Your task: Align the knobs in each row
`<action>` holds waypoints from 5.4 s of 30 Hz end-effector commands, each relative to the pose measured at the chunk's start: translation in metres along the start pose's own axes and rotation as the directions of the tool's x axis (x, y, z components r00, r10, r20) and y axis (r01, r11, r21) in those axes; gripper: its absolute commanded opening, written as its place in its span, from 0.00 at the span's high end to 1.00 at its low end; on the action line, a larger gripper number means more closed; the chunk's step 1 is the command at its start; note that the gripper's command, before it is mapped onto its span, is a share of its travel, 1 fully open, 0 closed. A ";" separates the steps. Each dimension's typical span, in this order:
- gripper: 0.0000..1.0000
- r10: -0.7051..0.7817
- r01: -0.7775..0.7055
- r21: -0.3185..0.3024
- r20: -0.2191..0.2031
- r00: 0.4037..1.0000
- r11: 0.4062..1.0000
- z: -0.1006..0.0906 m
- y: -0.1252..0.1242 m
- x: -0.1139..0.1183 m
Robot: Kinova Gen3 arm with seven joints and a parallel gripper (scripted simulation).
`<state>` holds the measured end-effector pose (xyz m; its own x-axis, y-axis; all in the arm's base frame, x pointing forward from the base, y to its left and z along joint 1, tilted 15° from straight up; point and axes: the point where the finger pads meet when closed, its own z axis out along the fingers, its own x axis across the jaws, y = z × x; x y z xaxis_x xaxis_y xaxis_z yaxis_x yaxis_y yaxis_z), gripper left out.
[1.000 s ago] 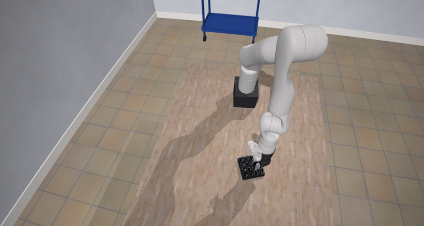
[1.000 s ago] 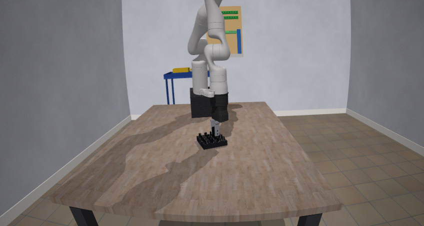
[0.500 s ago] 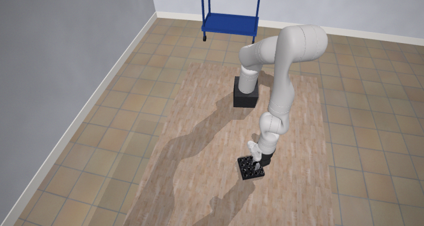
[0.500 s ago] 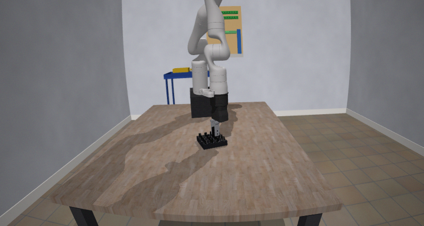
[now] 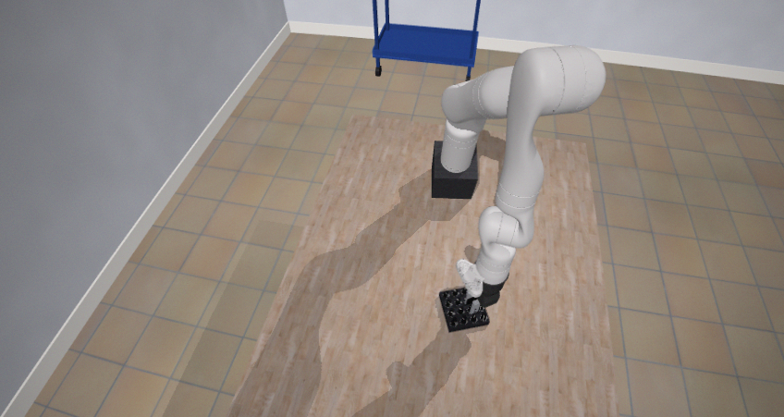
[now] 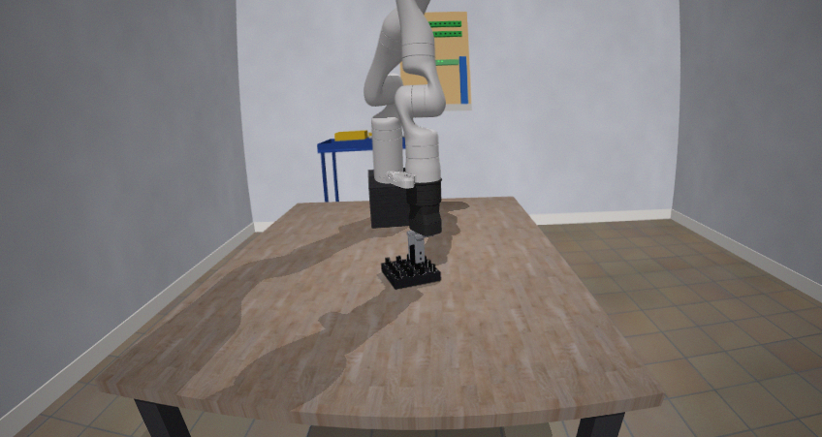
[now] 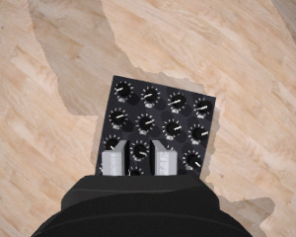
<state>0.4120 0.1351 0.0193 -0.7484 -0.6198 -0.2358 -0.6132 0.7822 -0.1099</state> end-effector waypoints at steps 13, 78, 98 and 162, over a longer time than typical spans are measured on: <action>0.54 -0.018 0.018 -0.001 -0.004 1.000 1.000 0.001 0.001 0.003; 0.54 -0.018 0.018 -0.001 -0.004 1.000 1.000 0.001 0.002 0.003; 0.54 -0.019 0.019 0.007 0.006 1.000 1.000 0.011 -0.001 -0.003; 0.70 -0.018 0.018 0.003 0.003 1.000 1.000 0.015 0.000 -0.001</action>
<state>0.4136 0.1347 0.0056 -0.7487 -0.6203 -0.2338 -0.6129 0.7821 -0.1125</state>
